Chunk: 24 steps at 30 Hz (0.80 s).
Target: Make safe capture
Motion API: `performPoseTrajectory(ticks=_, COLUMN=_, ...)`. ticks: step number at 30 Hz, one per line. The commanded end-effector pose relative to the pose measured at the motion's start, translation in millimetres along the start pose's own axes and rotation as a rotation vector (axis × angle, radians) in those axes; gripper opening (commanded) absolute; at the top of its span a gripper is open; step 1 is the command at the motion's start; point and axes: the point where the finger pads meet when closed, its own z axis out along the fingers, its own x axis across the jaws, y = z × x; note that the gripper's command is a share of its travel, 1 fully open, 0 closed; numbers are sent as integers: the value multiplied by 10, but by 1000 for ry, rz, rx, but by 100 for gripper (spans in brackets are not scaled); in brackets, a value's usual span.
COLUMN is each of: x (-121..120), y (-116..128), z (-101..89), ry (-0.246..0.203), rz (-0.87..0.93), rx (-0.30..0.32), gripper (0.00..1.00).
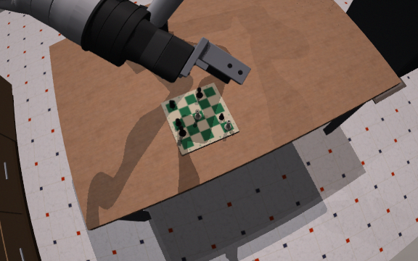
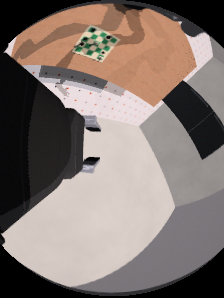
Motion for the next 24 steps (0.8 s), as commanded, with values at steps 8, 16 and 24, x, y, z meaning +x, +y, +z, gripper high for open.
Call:
performPoseTrajectory(ticks=8, x=-1115, y=1172, z=191, ry=-117, rz=185, rx=6, gripper=100)
performPoseTrajectory(ticks=16, x=-1908, y=1692, z=266, ry=-216, rz=285, rx=-2, gripper=100)
performPoseTrajectory(ticks=24, x=-3040, y=2171, z=323, ry=-373, rz=410, rx=-7, gripper=100)
